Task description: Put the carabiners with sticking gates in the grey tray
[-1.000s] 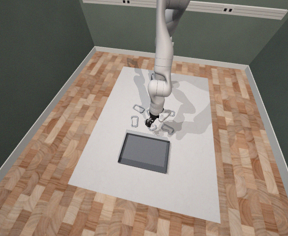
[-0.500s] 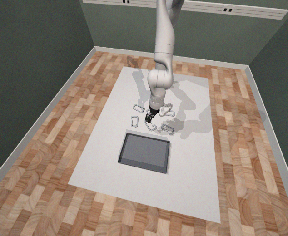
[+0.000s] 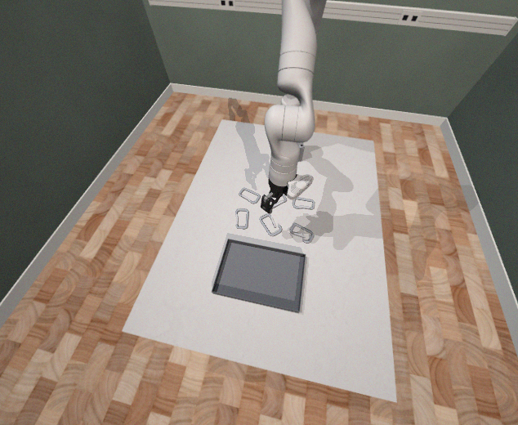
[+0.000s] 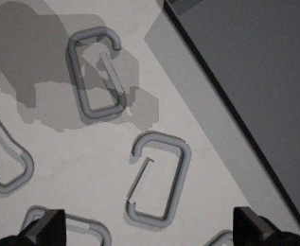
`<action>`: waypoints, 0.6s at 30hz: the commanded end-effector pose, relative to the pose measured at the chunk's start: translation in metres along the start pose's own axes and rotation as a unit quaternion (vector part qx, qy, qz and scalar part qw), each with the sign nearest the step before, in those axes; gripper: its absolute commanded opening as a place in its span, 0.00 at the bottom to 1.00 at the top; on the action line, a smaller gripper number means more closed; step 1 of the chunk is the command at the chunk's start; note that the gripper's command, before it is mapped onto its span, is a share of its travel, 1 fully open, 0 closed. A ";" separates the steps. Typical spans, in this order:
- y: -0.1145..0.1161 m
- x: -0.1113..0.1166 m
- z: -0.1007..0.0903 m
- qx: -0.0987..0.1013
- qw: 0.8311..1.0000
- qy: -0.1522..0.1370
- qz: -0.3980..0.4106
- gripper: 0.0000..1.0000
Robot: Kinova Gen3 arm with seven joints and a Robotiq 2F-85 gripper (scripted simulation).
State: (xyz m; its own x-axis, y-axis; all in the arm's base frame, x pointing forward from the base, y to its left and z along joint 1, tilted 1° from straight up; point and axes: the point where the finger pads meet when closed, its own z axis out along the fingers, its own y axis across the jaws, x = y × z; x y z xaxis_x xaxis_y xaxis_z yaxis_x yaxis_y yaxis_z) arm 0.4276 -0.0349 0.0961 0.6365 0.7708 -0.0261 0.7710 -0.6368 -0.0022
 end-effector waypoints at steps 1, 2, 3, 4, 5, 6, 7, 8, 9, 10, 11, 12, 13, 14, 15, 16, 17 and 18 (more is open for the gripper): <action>0.003 -0.001 -0.005 -0.004 1.000 0.000 -0.002 1.00; 0.003 -0.001 -0.005 -0.004 1.000 0.000 -0.002 1.00; 0.003 -0.001 -0.005 -0.004 1.000 0.000 -0.002 1.00; 0.003 -0.001 -0.005 -0.004 1.000 0.000 -0.002 1.00; 0.000 -0.007 -0.051 -0.001 1.000 0.001 0.000 1.00; 0.000 -0.007 -0.051 -0.001 1.000 0.001 0.000 1.00; 0.000 -0.007 -0.051 -0.001 1.000 0.001 0.000 1.00; 0.000 -0.007 -0.051 -0.001 1.000 0.001 0.000 1.00; 0.000 -0.007 -0.051 -0.001 1.000 0.001 0.000 1.00; 0.000 -0.007 -0.051 -0.001 1.000 0.001 0.000 1.00; 0.000 -0.007 -0.051 -0.001 1.000 0.001 0.000 1.00; 0.000 -0.007 -0.051 -0.001 1.000 0.001 0.000 1.00; 0.000 -0.007 -0.051 -0.001 1.000 0.001 0.000 1.00; 0.000 -0.007 -0.051 -0.001 1.000 0.001 0.000 1.00; 0.000 -0.007 -0.051 -0.001 1.000 0.001 0.000 1.00; 0.000 -0.007 -0.051 -0.001 1.000 0.001 0.000 1.00; 0.000 -0.007 -0.051 -0.001 1.000 0.001 0.000 1.00; 0.000 -0.007 -0.051 -0.001 1.000 0.001 0.000 1.00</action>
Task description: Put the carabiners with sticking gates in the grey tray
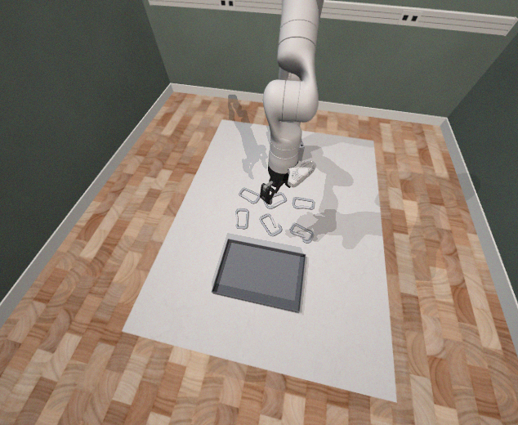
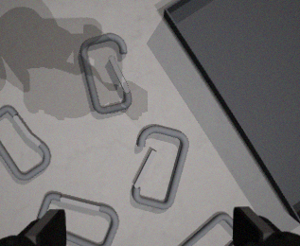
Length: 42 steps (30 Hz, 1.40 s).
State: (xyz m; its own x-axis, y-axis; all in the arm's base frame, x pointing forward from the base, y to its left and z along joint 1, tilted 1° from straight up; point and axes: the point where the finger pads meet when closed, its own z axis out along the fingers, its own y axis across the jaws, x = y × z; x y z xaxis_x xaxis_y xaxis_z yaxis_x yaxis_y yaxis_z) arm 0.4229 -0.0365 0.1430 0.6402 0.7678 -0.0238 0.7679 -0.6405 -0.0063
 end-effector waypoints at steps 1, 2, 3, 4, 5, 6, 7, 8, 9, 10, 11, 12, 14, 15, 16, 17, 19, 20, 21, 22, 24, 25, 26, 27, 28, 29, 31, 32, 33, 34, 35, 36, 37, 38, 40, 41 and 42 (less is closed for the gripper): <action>0.003 -0.002 -0.004 -0.003 1.000 0.000 -0.002 1.00; 0.003 -0.002 -0.004 -0.003 1.000 0.000 -0.002 1.00; 0.003 -0.002 -0.004 -0.003 1.000 0.000 -0.002 1.00; 0.001 -0.008 -0.050 -0.001 1.000 0.001 0.000 1.00; 0.001 -0.008 -0.050 -0.001 1.000 0.001 0.000 1.00; 0.001 -0.008 -0.050 -0.001 1.000 0.001 0.000 1.00; 0.001 -0.008 -0.050 -0.001 1.000 0.001 0.000 1.00; 0.001 -0.008 -0.050 -0.001 1.000 0.001 0.000 1.00; 0.001 -0.008 -0.050 -0.001 1.000 0.001 0.000 1.00; 0.001 -0.008 -0.050 -0.001 1.000 0.001 0.000 1.00; 0.001 -0.008 -0.050 -0.001 1.000 0.001 0.000 1.00; 0.001 -0.008 -0.050 -0.001 1.000 0.001 0.000 1.00; 0.001 -0.008 -0.050 -0.001 1.000 0.001 0.000 1.00; 0.001 -0.008 -0.050 -0.001 1.000 0.001 0.000 1.00; 0.001 -0.008 -0.050 -0.001 1.000 0.001 0.000 1.00; 0.001 -0.008 -0.050 -0.001 1.000 0.001 0.000 1.00; 0.001 -0.008 -0.050 -0.001 1.000 0.001 0.000 1.00; 0.001 -0.008 -0.050 -0.001 1.000 0.001 0.000 1.00; -0.001 -0.006 -0.047 -0.011 0.991 0.006 0.132 1.00; -0.001 -0.006 -0.047 -0.011 0.991 0.006 0.132 1.00; -0.001 -0.006 -0.047 -0.011 0.991 0.006 0.132 1.00; -0.001 -0.006 -0.047 -0.011 0.991 0.006 0.132 1.00; -0.001 -0.006 -0.047 -0.011 0.991 0.006 0.132 1.00; -0.001 -0.006 -0.047 -0.011 0.991 0.006 0.132 1.00; -0.001 -0.006 -0.047 -0.011 0.991 0.006 0.132 1.00; -0.001 -0.006 -0.047 -0.011 0.991 0.006 0.132 1.00; -0.001 -0.006 -0.047 -0.011 0.991 0.006 0.132 1.00; -0.001 -0.006 -0.047 -0.011 0.991 0.006 0.132 1.00; -0.001 -0.006 -0.047 -0.011 0.991 0.006 0.132 1.00; -0.001 -0.006 -0.047 -0.011 0.991 0.006 0.132 1.00; -0.001 -0.006 -0.047 -0.011 0.991 0.006 0.132 1.00; -0.001 -0.006 -0.047 -0.011 0.991 0.006 0.132 1.00; -0.001 -0.006 -0.047 -0.011 0.991 0.006 0.132 1.00; 0.006 0.004 0.013 -0.007 0.991 0.006 0.130 1.00; 0.006 0.004 0.013 -0.007 0.991 0.006 0.130 1.00; 0.006 0.004 0.013 -0.007 0.991 0.006 0.130 1.00; 0.006 0.004 0.013 -0.007 0.991 0.006 0.130 1.00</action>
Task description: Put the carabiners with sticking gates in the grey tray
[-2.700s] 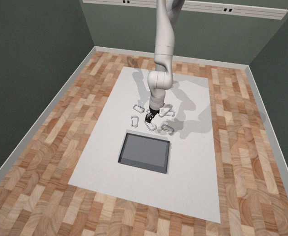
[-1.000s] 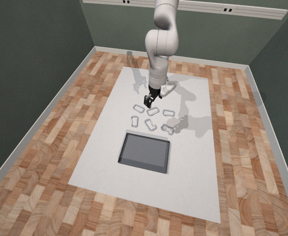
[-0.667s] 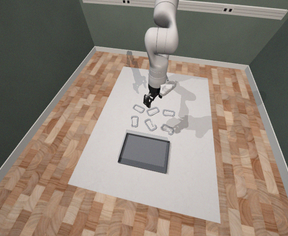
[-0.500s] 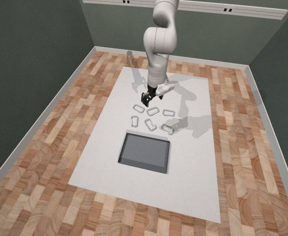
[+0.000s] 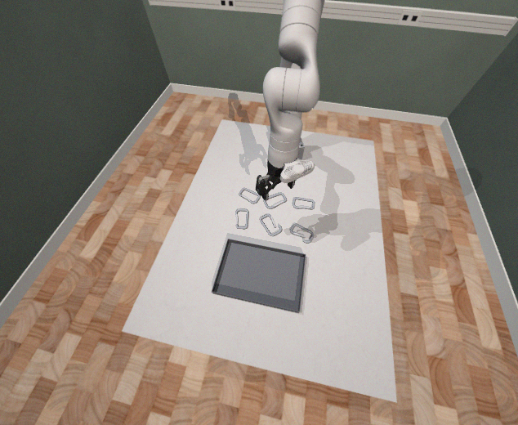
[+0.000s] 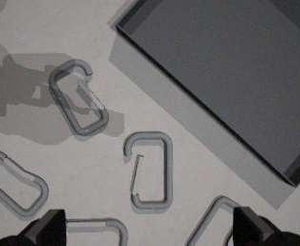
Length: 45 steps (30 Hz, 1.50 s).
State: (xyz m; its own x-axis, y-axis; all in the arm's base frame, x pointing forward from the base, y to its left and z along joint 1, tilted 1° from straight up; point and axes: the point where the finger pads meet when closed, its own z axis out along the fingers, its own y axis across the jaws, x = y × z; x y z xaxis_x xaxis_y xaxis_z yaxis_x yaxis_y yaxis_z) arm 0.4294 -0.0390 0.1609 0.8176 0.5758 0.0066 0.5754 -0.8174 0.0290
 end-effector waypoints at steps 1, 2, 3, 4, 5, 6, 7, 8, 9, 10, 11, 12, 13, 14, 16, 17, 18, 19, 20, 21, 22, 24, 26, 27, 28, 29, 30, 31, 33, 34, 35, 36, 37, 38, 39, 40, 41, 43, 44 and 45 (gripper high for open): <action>-0.002 0.001 0.031 0.009 1.000 -0.009 -0.001 1.00; -0.002 0.001 0.031 0.009 1.000 -0.009 -0.001 1.00; -0.002 0.001 0.031 0.009 1.000 -0.009 -0.001 1.00; -0.002 0.001 0.031 0.009 1.000 -0.009 -0.001 1.00; -0.002 0.001 0.031 0.009 1.000 -0.009 -0.001 1.00; -0.002 0.001 0.031 0.009 1.000 -0.009 -0.001 1.00; -0.002 0.001 0.031 0.009 1.000 -0.009 -0.001 1.00; -0.002 0.001 0.031 0.009 1.000 -0.009 -0.001 1.00; -0.002 0.001 0.031 0.009 1.000 -0.009 -0.001 1.00; -0.002 0.001 0.031 0.009 1.000 -0.009 -0.001 1.00; -0.002 0.001 0.031 0.009 1.000 -0.009 -0.001 1.00; -0.002 0.001 0.031 0.009 1.000 -0.009 -0.001 1.00; 0.000 0.010 0.086 0.006 1.000 -0.009 0.001 1.00; 0.000 0.010 0.086 0.006 1.000 -0.009 0.001 1.00; 0.000 0.010 0.086 0.006 1.000 -0.009 0.001 1.00; 0.000 0.010 0.086 0.006 1.000 -0.009 0.001 1.00; 0.000 0.010 0.086 0.006 1.000 -0.009 0.001 1.00; 0.000 0.010 0.086 0.006 1.000 -0.009 0.001 1.00; 0.000 0.010 0.086 0.006 1.000 -0.009 0.001 1.00; 0.000 0.010 0.086 0.006 1.000 -0.009 0.001 1.00; 0.000 0.010 0.086 0.006 1.000 -0.009 0.001 1.00; 0.000 0.010 0.086 0.006 1.000 -0.009 0.001 1.00; 0.000 0.010 0.086 0.006 1.000 -0.009 0.001 1.00; 0.000 0.010 0.086 0.006 1.000 -0.009 0.001 1.00; 0.000 0.010 0.086 0.006 1.000 -0.009 0.001 1.00; 0.000 0.010 0.086 0.006 1.000 -0.009 0.001 1.00; 0.001 0.017 0.130 0.003 1.000 -0.009 0.001 1.00; 0.001 0.017 0.130 0.003 1.000 -0.009 0.001 1.00; 0.001 0.017 0.130 0.003 1.000 -0.009 0.001 1.00; 0.001 0.017 0.130 0.003 1.000 -0.009 0.001 1.00; 0.001 0.017 0.130 0.003 1.000 -0.009 0.001 1.00; 0.001 0.017 0.130 0.003 1.000 -0.009 0.001 1.00; 0.001 0.017 0.130 0.003 1.000 -0.009 0.001 1.00; 0.001 0.017 0.130 0.003 1.000 -0.009 0.001 1.00; 0.001 0.017 0.130 0.003 1.000 -0.009 0.001 1.00; 0.001 0.017 0.130 0.003 1.000 -0.009 0.001 1.00; 0.001 0.017 0.130 0.003 1.000 -0.009 0.001 1.00; 0.001 0.017 0.130 0.003 1.000 -0.009 0.001 1.00; 0.001 0.017 0.130 0.003 1.000 -0.009 0.001 1.00; 0.001 0.017 0.130 0.003 1.000 -0.009 0.001 1.00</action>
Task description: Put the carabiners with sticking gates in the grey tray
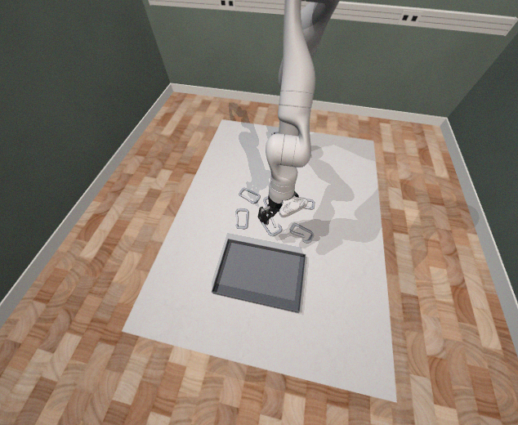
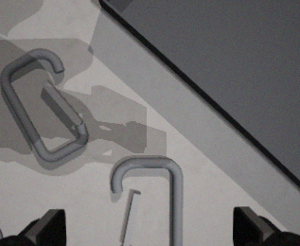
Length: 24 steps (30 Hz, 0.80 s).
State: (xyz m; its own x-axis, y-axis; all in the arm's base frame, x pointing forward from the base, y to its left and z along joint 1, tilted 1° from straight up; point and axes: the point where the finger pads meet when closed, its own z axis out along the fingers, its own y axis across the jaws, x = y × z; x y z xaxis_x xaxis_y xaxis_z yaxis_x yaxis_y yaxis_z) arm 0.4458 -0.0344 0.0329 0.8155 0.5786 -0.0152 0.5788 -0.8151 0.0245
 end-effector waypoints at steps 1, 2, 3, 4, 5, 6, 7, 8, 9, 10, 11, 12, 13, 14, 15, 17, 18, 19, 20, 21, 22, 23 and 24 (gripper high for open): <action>-0.001 0.002 0.002 0.001 1.000 0.002 0.003 1.00; -0.001 0.002 0.032 -0.001 1.000 0.001 0.000 1.00; -0.001 0.002 0.032 -0.001 1.000 0.001 0.000 1.00; -0.001 0.002 0.032 -0.001 1.000 0.001 0.000 1.00; -0.001 0.002 0.032 -0.001 1.000 0.001 0.000 1.00; -0.001 0.002 0.032 -0.001 1.000 0.001 0.000 1.00; -0.001 0.002 0.032 -0.001 1.000 0.001 0.000 1.00; -0.001 0.002 0.032 -0.001 1.000 0.001 0.000 1.00; -0.001 0.002 0.032 -0.001 1.000 0.001 0.000 1.00; -0.001 0.002 0.032 -0.001 1.000 0.001 0.000 1.00; -0.001 0.002 0.032 -0.001 1.000 0.001 0.000 1.00; -0.001 0.002 0.032 -0.001 1.000 0.001 0.000 1.00; -0.001 0.002 0.032 -0.001 1.000 0.001 0.000 1.00; -0.001 0.002 0.032 -0.001 1.000 0.001 0.000 1.00; -0.001 0.002 0.032 -0.001 1.000 0.001 0.000 1.00; -0.001 0.002 0.032 -0.001 1.000 0.001 0.000 1.00; -0.001 0.002 0.032 -0.001 1.000 0.001 0.000 1.00; -0.001 0.002 0.082 0.002 1.000 0.003 0.003 1.00; -0.001 0.002 0.082 0.002 1.000 0.003 0.003 1.00; -0.001 0.002 0.082 0.002 1.000 0.003 0.003 1.00; -0.001 0.002 0.082 0.002 1.000 0.003 0.003 1.00; -0.001 0.002 0.082 0.002 1.000 0.003 0.003 1.00; -0.001 0.002 0.082 0.002 1.000 0.003 0.003 1.00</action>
State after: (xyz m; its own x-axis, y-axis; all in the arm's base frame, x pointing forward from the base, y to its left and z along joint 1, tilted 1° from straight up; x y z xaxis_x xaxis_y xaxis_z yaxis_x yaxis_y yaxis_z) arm 0.4531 -0.0330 -0.0306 0.8178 0.5754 0.0052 0.5749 -0.8175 0.0353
